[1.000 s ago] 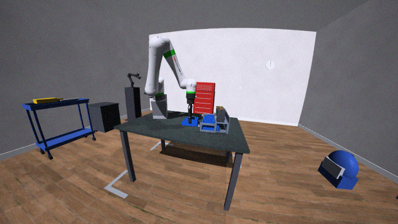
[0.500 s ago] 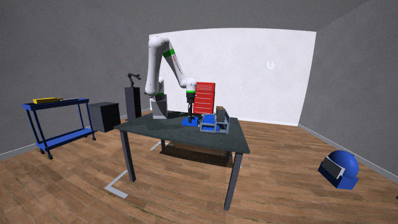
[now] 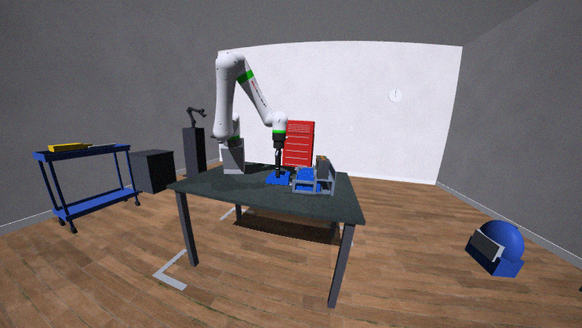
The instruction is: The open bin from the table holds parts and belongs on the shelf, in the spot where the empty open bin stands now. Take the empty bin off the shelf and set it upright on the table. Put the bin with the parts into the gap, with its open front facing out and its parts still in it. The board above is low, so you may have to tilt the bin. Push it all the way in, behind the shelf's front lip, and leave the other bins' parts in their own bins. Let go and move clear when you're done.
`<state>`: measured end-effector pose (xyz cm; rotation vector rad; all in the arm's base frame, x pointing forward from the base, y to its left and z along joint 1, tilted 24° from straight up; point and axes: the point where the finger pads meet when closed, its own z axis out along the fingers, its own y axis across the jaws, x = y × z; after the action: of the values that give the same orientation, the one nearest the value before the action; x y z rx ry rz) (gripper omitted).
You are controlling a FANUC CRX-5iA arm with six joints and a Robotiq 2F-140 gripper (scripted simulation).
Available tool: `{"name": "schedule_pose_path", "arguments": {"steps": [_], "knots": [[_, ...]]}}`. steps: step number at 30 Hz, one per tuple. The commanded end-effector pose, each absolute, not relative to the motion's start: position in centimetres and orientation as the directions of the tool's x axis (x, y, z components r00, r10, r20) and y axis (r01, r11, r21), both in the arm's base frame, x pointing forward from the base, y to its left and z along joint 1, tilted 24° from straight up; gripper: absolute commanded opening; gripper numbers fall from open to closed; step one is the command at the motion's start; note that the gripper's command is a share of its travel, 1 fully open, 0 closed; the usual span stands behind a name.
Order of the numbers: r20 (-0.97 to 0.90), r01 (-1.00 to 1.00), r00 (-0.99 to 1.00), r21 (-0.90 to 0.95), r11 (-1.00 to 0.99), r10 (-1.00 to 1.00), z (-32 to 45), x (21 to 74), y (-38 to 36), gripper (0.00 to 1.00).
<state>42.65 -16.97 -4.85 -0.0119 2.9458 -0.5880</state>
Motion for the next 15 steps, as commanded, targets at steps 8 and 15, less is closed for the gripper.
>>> {"name": "schedule_pose_path", "arguments": {"steps": [8,15], "knots": [[-0.134,0.019,-0.99,-0.383,0.924,-0.035,-3.5,42.5,-16.4,0.24],[-0.134,0.019,-0.99,-0.383,0.924,-0.035,-2.3,42.3,-15.9,0.24]]}}
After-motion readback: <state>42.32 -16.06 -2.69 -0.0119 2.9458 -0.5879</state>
